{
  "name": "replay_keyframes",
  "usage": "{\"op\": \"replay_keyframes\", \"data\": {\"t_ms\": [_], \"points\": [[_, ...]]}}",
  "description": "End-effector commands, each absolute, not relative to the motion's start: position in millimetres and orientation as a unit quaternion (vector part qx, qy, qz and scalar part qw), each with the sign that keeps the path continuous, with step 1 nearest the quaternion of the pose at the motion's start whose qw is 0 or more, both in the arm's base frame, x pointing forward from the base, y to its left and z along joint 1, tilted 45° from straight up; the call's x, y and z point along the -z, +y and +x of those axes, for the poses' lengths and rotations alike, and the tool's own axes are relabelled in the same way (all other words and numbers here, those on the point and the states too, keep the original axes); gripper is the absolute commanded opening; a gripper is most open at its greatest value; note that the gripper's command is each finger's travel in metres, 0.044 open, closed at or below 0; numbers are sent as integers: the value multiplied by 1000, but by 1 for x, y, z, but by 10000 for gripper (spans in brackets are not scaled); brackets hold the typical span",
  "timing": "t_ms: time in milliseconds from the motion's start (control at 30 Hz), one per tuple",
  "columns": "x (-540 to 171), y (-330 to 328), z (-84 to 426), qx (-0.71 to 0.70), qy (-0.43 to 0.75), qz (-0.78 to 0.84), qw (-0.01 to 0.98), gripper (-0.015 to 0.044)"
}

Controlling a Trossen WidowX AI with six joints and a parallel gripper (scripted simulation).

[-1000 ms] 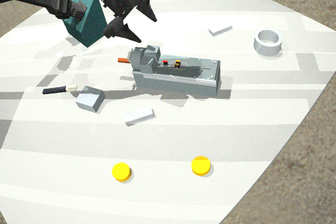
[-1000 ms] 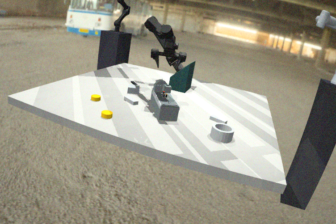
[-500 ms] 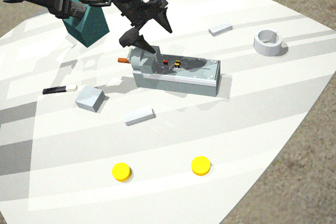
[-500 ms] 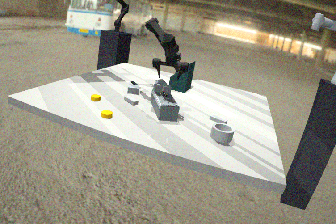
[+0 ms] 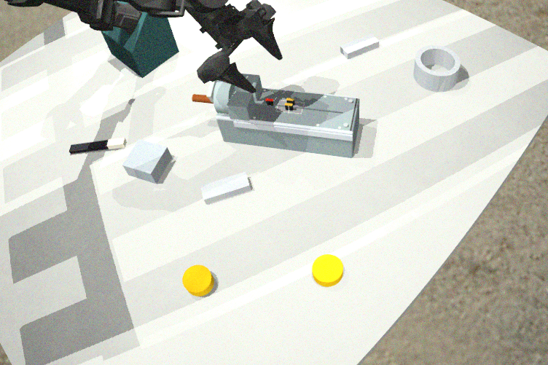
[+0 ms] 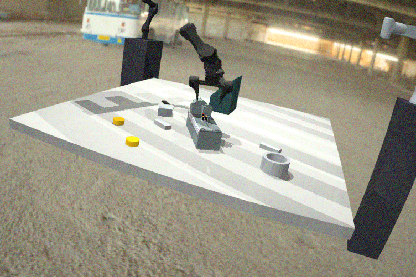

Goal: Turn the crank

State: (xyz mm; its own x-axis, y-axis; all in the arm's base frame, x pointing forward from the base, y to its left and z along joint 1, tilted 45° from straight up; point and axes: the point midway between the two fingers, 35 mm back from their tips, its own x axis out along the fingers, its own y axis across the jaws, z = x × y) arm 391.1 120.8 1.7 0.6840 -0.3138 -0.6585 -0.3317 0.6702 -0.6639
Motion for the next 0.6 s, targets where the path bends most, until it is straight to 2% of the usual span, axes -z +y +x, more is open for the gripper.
{"op": "replay_keyframes", "data": {"t_ms": [0,367,567], "points": [[-1,121,391,-8,397,-407,822,440],[-41,159,384,-6,398,-405,823,440],[-52,151,374,-22,400,-412,818,440]]}}
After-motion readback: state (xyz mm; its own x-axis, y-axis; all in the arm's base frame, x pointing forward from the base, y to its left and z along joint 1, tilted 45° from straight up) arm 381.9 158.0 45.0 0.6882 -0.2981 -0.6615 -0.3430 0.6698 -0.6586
